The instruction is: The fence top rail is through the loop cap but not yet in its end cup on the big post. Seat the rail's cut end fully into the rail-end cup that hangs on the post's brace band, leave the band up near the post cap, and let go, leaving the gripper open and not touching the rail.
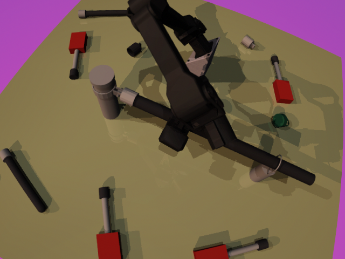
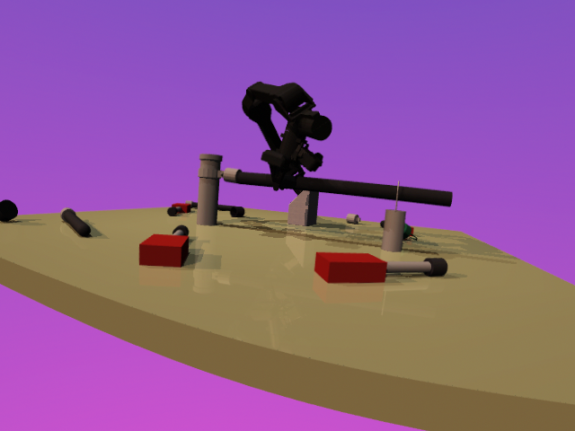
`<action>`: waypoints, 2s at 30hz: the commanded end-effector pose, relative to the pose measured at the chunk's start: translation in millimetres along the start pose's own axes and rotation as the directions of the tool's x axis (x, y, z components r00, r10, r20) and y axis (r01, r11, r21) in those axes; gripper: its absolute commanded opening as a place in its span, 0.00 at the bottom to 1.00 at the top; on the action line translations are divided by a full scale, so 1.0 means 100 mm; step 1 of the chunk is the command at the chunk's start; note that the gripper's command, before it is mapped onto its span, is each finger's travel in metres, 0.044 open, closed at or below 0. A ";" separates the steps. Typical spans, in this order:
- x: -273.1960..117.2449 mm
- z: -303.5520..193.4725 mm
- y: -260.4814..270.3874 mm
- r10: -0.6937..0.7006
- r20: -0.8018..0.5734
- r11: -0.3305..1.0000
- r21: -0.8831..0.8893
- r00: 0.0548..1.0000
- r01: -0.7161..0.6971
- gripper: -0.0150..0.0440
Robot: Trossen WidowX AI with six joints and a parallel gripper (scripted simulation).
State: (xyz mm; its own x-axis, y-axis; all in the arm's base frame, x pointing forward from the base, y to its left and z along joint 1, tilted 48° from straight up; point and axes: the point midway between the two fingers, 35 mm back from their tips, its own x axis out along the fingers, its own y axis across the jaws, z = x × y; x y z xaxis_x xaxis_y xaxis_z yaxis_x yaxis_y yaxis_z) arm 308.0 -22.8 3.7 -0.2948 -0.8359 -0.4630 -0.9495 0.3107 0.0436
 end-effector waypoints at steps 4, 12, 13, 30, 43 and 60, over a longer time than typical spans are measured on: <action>-0.03 -0.07 -0.01 -0.007 -0.004 1.000 0.001 1.000 0.007 0.25; -0.04 -0.09 -0.01 -0.006 -0.004 1.000 0.001 1.000 0.006 0.25; -0.04 -0.09 -0.01 -0.006 -0.004 1.000 0.001 1.000 0.006 0.25; -0.06 -0.14 -0.01 -0.006 -0.004 1.000 0.000 1.000 0.006 0.25; -0.05 -0.18 -0.02 -0.006 -0.005 1.000 0.000 1.000 0.006 0.25; -0.03 -0.23 -0.03 -0.006 -0.005 1.000 0.000 1.000 0.006 0.25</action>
State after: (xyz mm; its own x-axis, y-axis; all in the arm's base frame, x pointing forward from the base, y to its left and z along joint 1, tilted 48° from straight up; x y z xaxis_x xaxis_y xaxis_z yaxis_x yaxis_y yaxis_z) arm 306.6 -30.3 19.9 -0.3034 -0.8333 -0.4621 -0.9472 0.3167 0.0508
